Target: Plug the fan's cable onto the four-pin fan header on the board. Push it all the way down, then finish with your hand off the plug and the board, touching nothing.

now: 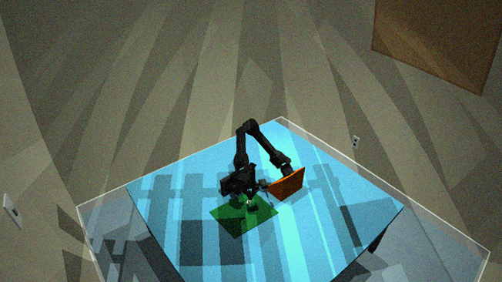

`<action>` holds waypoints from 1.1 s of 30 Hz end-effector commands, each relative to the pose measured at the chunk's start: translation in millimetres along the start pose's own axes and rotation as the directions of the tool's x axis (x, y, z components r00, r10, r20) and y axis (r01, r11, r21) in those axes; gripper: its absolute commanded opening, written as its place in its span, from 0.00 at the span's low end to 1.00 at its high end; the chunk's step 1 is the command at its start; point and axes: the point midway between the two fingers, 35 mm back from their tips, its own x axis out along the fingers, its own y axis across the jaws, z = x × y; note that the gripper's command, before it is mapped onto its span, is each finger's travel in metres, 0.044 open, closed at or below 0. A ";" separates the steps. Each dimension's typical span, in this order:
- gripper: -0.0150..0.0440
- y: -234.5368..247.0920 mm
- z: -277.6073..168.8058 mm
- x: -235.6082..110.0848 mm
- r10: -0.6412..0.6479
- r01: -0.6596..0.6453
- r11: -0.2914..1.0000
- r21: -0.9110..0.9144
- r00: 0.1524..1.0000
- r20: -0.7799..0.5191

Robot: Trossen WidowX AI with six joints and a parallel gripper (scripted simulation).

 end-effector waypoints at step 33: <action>0.25 8.2 14.2 0.3 0.002 -0.006 0.906 0.423 1.000 0.010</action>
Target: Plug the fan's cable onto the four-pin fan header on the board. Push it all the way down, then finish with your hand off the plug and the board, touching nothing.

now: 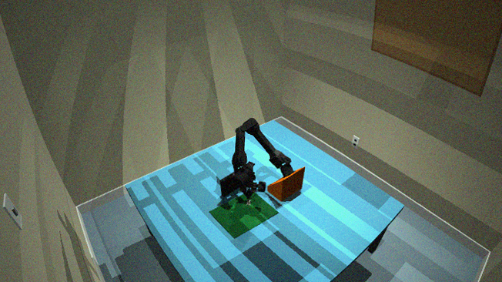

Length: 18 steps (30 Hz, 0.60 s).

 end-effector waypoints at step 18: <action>0.25 3.4 -2.4 20.8 0.006 -0.006 1.000 0.010 1.000 -0.002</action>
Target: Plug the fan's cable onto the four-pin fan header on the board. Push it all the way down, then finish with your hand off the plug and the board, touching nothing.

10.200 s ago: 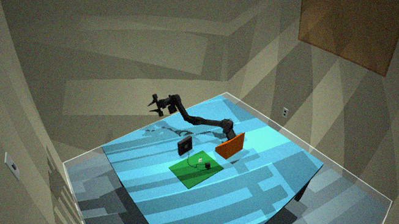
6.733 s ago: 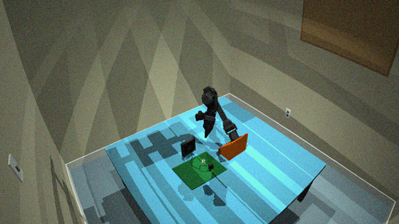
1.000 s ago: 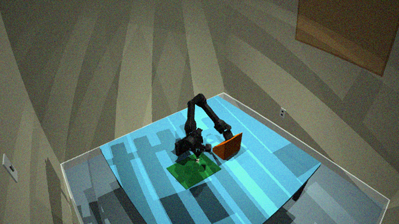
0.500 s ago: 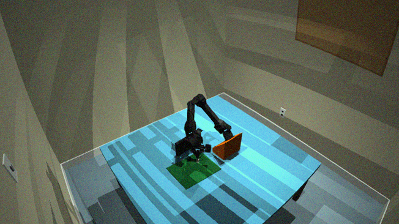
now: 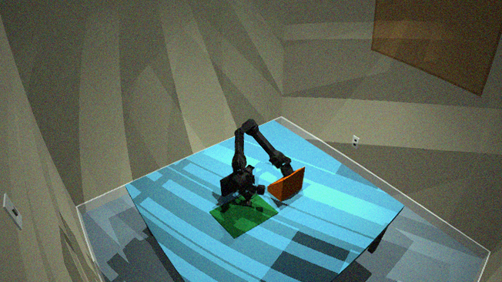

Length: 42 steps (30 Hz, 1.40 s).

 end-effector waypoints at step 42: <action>0.25 -2.6 2.8 6.4 0.004 -0.004 1.000 -0.027 1.000 0.004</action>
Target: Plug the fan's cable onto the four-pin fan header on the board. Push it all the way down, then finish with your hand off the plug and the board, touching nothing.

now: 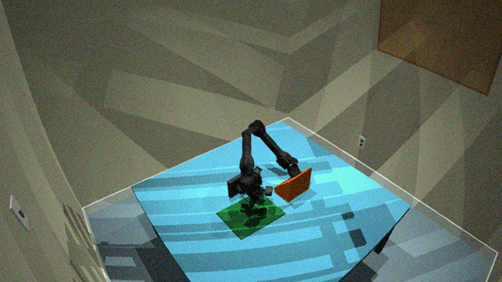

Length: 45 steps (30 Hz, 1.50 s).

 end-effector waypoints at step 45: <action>0.30 0.1 -0.1 16.9 0.005 -0.005 1.000 -0.002 1.000 -0.001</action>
